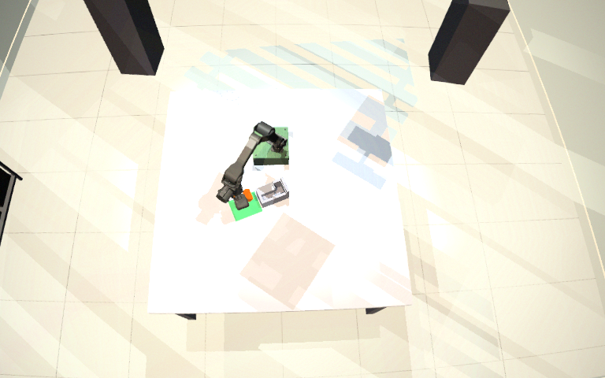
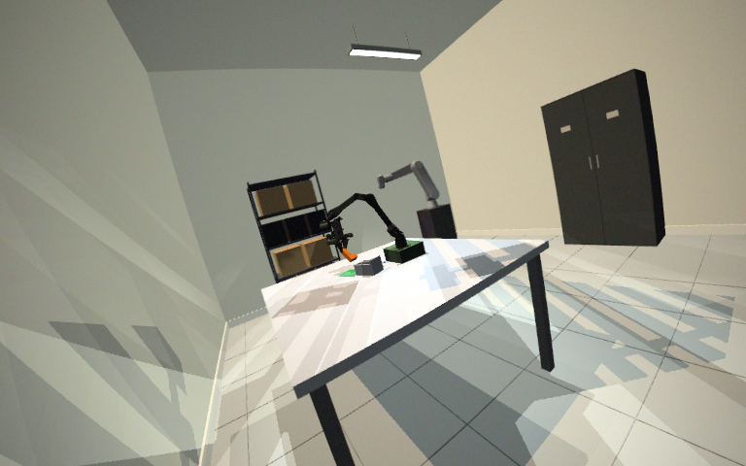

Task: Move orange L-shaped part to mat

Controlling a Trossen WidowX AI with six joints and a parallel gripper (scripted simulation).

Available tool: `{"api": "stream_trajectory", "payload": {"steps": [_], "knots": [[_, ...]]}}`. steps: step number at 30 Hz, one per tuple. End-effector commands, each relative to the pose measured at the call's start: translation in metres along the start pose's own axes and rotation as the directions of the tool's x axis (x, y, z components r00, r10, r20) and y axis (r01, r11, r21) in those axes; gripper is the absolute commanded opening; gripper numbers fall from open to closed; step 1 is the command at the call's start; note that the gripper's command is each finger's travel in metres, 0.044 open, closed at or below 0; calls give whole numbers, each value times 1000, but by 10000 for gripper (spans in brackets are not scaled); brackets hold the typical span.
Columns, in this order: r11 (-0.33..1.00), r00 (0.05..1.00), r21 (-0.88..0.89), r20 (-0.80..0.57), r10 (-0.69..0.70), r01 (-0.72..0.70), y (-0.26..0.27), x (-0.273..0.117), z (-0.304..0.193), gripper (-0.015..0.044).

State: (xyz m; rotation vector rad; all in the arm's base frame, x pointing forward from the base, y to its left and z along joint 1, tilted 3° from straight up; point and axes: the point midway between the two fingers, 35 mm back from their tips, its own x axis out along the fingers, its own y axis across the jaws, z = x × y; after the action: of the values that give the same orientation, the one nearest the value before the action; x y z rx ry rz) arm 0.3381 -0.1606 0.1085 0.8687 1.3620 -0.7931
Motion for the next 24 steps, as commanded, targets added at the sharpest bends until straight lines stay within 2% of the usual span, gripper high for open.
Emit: {"api": "stream_trajectory", "payload": {"steps": [1,24], "knots": [[1000,1000,-6,-6,0,0,0,8,-1,0],[1000,1000,-6,-6,0,0,0,44,-1,0]]}}
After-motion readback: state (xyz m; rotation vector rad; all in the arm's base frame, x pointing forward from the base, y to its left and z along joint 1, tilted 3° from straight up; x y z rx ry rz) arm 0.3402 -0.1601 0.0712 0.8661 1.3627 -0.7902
